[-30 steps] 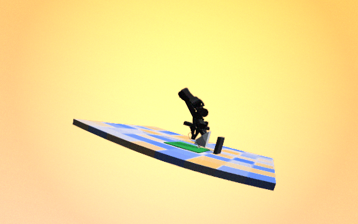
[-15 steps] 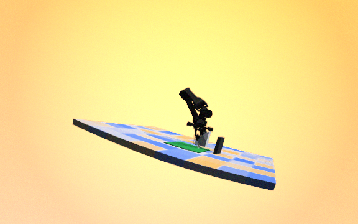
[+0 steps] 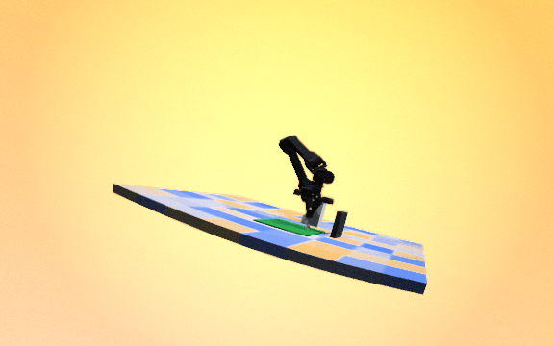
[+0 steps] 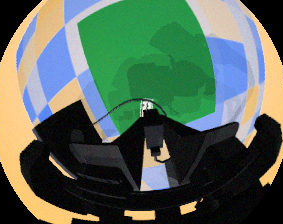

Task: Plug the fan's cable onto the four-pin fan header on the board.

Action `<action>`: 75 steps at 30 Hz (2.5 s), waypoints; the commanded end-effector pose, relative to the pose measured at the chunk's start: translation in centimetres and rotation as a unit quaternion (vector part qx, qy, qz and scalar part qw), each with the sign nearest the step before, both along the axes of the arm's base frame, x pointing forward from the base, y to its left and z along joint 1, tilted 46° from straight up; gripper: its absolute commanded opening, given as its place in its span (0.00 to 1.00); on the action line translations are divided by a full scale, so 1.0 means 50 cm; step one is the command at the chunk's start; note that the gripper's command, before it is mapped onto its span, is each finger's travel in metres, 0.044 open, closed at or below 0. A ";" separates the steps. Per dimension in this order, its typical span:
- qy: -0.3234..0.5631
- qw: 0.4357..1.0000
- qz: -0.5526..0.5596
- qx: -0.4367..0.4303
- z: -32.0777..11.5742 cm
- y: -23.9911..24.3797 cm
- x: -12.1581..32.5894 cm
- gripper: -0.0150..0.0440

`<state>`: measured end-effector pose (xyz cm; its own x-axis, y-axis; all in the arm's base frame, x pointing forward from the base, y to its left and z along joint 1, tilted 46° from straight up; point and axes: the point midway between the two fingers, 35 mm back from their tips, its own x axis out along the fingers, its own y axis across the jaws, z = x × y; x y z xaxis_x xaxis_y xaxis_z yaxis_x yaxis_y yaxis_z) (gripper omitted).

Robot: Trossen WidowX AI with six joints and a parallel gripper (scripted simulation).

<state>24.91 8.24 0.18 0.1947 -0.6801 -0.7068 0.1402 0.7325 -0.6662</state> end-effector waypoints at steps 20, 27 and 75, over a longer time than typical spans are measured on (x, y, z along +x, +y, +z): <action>-0.060 0.996 -0.065 0.017 -0.006 0.005 -0.009 0.25; -0.060 0.996 -0.065 0.017 -0.005 0.005 -0.004 0.25; -0.059 0.996 -0.062 0.016 -0.040 -0.033 0.008 0.25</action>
